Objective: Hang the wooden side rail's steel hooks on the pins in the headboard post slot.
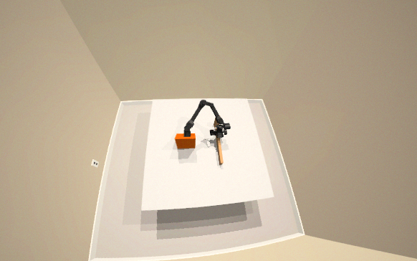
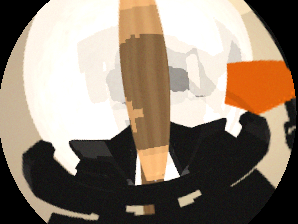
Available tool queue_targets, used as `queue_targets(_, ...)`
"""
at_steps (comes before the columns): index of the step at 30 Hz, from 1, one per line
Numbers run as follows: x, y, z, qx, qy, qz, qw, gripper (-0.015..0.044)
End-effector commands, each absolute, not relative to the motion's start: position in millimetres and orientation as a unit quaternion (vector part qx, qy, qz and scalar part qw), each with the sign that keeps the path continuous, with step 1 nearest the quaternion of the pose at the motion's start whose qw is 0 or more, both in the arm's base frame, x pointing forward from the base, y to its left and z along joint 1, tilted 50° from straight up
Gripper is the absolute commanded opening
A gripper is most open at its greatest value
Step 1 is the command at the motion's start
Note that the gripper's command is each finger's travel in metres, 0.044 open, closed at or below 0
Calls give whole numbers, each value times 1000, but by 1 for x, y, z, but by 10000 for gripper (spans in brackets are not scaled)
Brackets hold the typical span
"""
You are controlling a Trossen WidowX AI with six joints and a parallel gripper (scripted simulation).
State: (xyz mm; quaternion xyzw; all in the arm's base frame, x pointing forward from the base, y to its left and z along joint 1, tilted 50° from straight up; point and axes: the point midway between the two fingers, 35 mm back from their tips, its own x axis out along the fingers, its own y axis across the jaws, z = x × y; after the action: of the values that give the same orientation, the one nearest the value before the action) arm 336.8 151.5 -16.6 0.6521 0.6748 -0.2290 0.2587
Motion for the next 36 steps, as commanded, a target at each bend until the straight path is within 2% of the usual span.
queue_targets(1, 341, 148, -12, 656, 671, -224, 263, 0)
queue_targets(36, 341, 143, -9, 656, 671, -224, 263, 0)
